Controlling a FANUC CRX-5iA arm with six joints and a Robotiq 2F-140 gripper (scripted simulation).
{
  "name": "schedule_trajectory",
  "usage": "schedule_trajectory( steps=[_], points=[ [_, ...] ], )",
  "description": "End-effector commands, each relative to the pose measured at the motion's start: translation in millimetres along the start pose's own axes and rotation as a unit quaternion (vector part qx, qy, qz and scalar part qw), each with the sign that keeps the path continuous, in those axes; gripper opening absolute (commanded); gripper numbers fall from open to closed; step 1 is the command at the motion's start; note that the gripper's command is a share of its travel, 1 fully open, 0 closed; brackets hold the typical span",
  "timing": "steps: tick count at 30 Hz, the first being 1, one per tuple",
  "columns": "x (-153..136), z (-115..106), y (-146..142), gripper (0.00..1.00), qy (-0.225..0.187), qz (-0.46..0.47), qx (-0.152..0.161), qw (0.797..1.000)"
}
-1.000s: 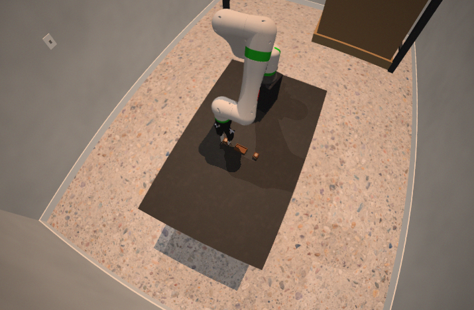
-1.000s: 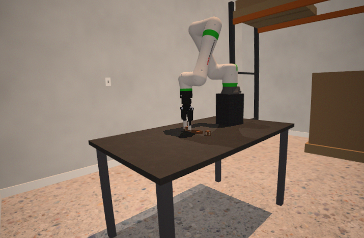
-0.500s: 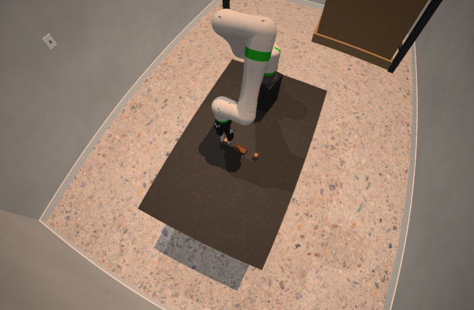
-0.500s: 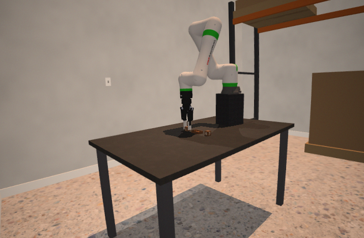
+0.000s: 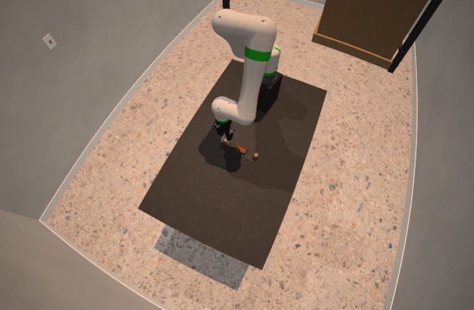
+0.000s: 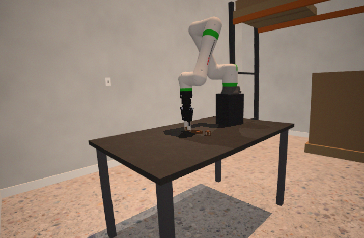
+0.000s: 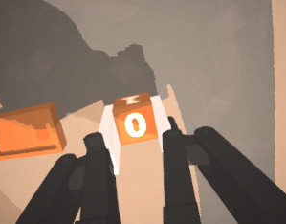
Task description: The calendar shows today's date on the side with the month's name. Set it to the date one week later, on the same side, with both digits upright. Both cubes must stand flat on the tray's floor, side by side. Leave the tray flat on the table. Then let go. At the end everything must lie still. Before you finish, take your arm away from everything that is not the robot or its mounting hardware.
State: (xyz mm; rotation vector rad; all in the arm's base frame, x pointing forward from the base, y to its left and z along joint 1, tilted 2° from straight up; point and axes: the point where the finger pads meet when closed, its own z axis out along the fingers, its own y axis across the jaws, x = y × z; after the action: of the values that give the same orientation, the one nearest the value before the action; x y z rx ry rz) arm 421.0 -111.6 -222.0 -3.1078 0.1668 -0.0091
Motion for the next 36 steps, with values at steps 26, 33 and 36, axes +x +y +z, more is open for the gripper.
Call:
schedule_trajectory(
  steps=[26,33,36],
  points=[
    [0.1,0.0,0.1,0.17,0.0,0.0,0.0,1.0],
    [0.1,-9.8,0.1,0.17,0.0,0.0,0.0,1.0],
    [0.1,-14.5,0.1,0.17,0.0,0.0,0.0,1.0]
  ],
)
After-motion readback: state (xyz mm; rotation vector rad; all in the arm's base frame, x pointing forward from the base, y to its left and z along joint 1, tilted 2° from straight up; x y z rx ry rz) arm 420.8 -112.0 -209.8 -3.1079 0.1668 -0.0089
